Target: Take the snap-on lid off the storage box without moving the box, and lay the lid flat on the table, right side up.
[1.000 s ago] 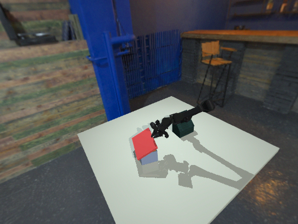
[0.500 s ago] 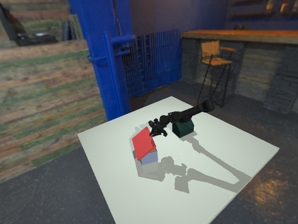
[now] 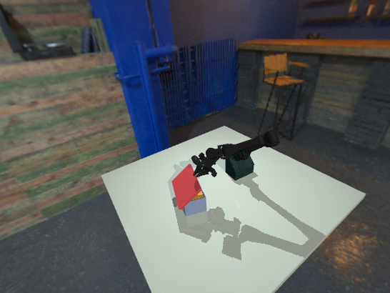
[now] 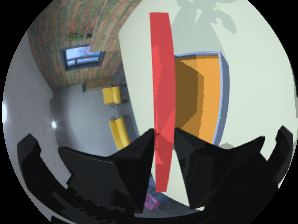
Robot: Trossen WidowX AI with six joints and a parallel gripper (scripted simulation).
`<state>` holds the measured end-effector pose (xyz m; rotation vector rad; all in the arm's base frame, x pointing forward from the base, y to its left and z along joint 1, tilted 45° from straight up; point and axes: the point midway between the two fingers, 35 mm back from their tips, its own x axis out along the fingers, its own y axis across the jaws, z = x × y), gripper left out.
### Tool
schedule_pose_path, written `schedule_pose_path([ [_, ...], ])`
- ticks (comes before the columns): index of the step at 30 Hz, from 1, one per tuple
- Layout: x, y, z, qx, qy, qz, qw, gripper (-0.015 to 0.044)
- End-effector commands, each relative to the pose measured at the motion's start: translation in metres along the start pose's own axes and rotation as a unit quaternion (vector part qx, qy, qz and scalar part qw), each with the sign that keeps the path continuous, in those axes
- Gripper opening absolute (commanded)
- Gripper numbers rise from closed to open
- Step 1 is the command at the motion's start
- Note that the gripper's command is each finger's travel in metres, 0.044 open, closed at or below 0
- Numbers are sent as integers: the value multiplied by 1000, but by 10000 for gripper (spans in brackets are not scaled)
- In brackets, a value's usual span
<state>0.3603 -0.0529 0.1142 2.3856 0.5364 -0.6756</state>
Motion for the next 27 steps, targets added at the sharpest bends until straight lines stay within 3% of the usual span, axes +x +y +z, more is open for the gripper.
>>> schedule_pose_path([
  [1, -4, 10, -1, -2, 1, 6, 1000, 0],
  [27, -26, 36, -1, -3, 0, 6, 1000, 0],
])
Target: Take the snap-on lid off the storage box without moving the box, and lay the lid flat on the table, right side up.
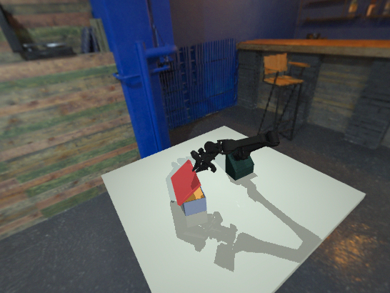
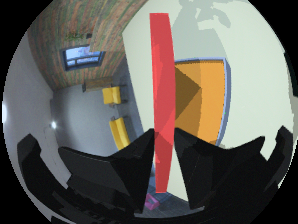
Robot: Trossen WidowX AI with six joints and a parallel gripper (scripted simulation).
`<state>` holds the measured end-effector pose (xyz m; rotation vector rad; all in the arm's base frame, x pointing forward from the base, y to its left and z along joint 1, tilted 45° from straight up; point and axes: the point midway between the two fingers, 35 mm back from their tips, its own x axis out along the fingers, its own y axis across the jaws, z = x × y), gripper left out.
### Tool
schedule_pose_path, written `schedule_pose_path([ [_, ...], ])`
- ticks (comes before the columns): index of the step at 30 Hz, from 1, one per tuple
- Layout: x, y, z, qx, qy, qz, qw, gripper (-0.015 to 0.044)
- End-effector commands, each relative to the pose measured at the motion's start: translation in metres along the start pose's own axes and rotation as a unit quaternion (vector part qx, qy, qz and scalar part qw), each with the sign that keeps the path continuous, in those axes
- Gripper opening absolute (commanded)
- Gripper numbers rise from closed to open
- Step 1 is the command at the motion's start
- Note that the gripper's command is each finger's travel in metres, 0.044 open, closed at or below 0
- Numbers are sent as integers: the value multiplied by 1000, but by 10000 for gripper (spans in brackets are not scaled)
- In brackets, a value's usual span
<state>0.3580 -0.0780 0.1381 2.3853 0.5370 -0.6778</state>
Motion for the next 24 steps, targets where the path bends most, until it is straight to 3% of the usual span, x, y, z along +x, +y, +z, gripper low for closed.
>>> schedule_pose_path([
  [1, -5, 9, -1, -3, 1, 7, 1000, 0],
  [24, -6, 1, 39, -3, 0, 7, 1000, 0],
])
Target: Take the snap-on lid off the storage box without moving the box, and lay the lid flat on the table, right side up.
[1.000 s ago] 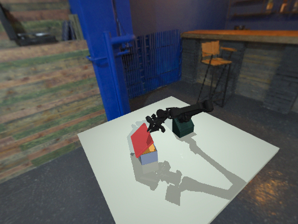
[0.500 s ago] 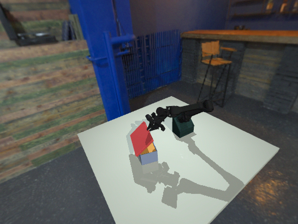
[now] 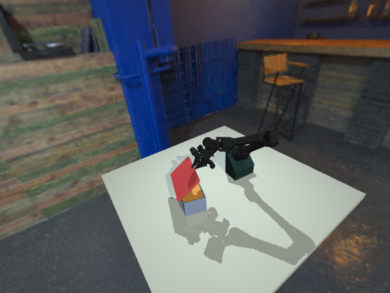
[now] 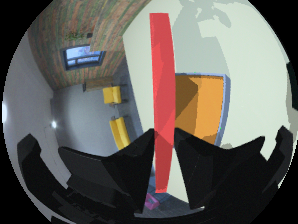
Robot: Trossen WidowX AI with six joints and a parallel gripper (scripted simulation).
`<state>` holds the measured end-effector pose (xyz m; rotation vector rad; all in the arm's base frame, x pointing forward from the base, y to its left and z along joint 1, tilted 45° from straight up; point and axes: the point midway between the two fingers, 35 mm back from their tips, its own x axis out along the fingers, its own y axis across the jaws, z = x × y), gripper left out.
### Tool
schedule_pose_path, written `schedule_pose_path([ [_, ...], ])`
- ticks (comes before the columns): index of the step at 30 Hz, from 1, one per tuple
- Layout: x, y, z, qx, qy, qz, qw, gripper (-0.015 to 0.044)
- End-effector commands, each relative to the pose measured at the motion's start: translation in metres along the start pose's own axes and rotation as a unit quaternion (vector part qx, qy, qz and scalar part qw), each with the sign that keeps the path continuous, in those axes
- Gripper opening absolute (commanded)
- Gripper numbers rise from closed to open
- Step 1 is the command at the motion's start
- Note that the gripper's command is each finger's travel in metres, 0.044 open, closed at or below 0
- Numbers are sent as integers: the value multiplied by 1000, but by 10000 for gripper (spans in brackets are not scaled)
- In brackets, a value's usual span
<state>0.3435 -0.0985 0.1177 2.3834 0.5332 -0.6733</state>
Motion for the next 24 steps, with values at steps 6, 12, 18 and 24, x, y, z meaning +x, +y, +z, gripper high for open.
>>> schedule_pose_path([
  [6, -3, 1, 19, -2, -1, 5, 1000, 0],
  [12, -4, 0, 31, -2, -1, 5, 1000, 0],
  [18, -4, 0, 44, -2, -1, 5, 1000, 0],
  [24, -5, -1, 56, -2, -1, 5, 1000, 0],
])
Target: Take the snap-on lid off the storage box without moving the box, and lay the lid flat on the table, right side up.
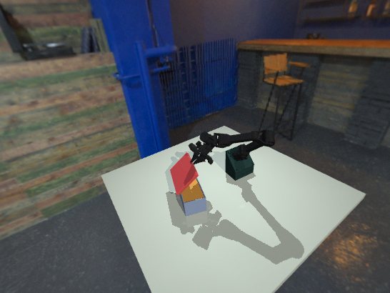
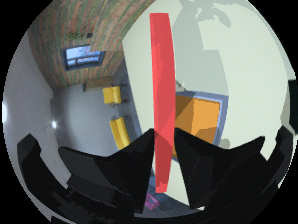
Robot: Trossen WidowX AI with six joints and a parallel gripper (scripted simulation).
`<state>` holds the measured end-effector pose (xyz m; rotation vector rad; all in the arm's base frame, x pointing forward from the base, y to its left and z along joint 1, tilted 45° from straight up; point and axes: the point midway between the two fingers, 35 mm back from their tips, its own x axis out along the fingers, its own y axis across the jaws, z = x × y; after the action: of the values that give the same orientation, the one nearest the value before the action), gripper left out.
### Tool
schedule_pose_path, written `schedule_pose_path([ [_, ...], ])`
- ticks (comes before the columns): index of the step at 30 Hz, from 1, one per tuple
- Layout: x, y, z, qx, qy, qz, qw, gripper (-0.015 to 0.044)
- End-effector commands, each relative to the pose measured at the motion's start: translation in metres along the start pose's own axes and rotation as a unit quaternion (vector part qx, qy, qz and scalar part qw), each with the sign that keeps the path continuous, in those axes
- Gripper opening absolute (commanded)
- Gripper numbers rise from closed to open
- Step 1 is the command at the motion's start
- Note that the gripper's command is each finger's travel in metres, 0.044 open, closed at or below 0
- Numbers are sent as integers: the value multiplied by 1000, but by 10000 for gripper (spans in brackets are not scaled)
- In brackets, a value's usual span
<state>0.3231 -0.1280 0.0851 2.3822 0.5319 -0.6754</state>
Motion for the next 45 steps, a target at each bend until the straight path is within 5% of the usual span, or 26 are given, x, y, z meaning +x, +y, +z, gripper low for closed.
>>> schedule_pose_path([
  [1, -2, 2, 9, -2, 0, 5, 1000, 0],
  [45, -9, -4, 98, -4, -2, 5, 1000, 0],
])
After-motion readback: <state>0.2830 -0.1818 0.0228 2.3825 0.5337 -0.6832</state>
